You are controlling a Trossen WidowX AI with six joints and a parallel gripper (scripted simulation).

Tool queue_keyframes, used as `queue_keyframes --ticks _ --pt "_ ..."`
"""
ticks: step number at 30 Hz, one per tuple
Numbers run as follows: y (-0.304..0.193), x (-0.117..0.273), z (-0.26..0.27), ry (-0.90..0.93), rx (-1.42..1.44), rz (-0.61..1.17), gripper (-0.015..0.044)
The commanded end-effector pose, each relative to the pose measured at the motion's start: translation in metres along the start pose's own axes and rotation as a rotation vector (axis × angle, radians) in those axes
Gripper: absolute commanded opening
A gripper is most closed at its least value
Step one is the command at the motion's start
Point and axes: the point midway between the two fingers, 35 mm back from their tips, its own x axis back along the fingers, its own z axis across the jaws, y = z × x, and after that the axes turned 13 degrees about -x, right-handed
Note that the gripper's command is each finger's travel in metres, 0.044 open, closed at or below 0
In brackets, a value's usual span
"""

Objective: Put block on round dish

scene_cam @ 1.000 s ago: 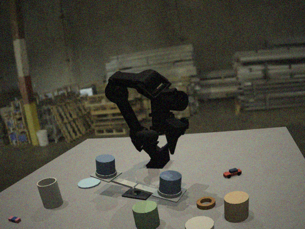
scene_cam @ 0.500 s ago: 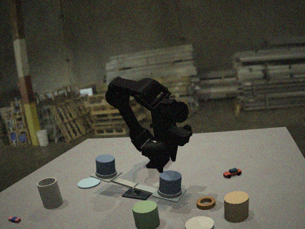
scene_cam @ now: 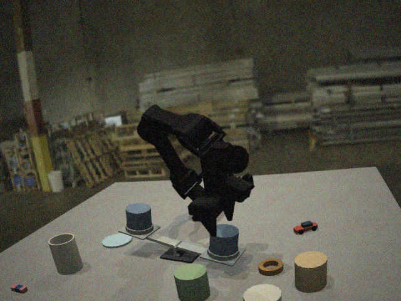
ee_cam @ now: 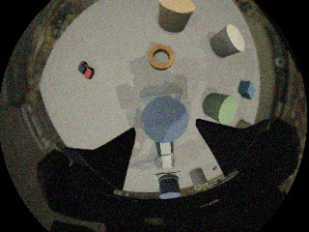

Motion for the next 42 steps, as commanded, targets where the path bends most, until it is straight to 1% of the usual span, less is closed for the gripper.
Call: queue_keyframes --ticks 1,29,33,40,42 --pt "0.000 -0.009 -0.001 -0.003 0.002 0.002 0.0440" --pt "-0.002 -0.051 0.000 -0.005 0.002 0.004 0.0440" --pt "-0.002 -0.051 0.000 -0.005 0.002 0.004 0.0335" --pt "-0.002 -0.051 0.000 -0.005 0.002 0.004 0.0288" --pt "-0.002 -0.051 0.000 -0.005 0.002 0.004 0.0236"
